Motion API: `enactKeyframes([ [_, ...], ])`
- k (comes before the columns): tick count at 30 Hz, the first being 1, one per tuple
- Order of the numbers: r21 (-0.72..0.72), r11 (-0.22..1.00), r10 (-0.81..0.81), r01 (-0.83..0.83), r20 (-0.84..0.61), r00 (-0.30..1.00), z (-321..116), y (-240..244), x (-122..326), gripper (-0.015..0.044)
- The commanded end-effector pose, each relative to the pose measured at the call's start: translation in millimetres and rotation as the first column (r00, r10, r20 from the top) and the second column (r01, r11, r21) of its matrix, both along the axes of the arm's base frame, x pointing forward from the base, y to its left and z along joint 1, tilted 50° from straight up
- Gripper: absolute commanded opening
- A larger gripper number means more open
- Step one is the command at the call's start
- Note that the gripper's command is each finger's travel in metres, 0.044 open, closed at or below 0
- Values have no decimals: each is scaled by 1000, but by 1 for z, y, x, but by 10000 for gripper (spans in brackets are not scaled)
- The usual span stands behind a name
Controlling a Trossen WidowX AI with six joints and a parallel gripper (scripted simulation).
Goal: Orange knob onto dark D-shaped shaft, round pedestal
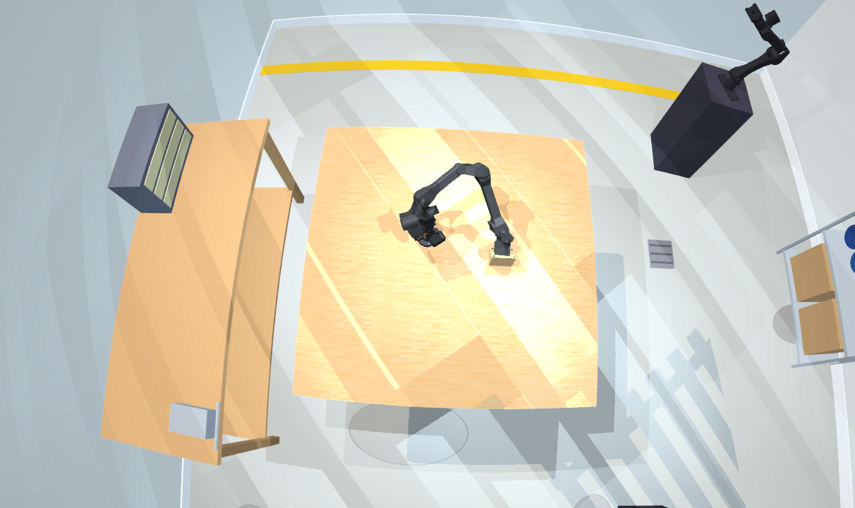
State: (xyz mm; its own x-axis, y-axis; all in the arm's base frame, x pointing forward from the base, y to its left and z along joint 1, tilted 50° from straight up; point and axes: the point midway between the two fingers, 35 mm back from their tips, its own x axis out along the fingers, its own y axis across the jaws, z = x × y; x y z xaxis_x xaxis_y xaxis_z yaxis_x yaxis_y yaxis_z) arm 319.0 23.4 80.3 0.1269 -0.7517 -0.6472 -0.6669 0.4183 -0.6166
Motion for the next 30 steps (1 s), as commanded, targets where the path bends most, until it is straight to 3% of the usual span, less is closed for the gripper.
enactKeyframes([
  [1, 1, 1000, 2, -2, 0, 1000, 0, -1, 0, 0],
  [12, 2, 1000, 2, -2, 0, 1000, 4, 1, 0, 0],
  [20, -14, 991, 130, -134, -152, 980, 4, 0, 2, 0],
  [30, -14, 990, 135, -139, -158, 978, 2, 1, 1, 0],
])
